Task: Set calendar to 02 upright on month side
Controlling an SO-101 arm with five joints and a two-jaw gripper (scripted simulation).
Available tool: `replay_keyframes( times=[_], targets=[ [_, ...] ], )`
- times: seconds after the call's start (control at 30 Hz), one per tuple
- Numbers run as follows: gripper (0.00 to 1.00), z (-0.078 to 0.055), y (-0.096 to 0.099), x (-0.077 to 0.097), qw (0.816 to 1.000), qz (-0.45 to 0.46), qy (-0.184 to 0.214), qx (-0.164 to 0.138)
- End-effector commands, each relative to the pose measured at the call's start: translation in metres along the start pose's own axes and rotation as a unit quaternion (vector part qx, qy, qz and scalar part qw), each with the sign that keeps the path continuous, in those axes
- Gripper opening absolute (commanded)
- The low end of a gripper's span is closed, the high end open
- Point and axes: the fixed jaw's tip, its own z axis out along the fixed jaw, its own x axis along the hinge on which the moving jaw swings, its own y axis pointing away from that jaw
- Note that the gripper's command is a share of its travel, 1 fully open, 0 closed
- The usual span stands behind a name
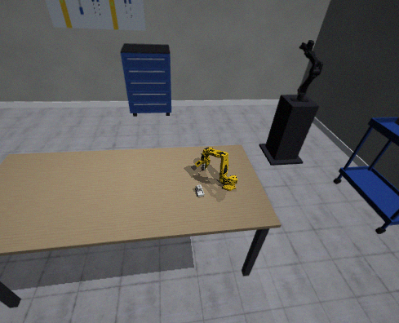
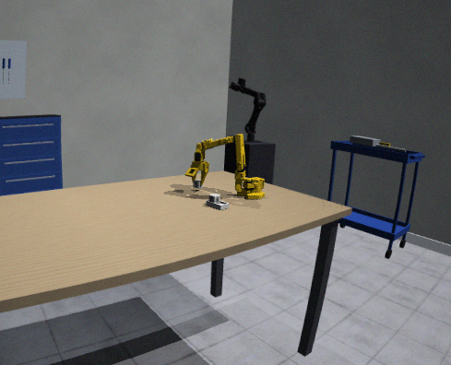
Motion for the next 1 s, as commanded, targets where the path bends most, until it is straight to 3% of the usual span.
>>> replay_keyframes(
  times=[0.0,0.97],
  targets=[
    [0.0,-0.0021,-0.0043,0.0014,1.0,0.0,-0.004,0.015],
    [0.0,0.007,-0.0045,0.0014,1.0,0.0,-0.004,0.015]
  ],
)
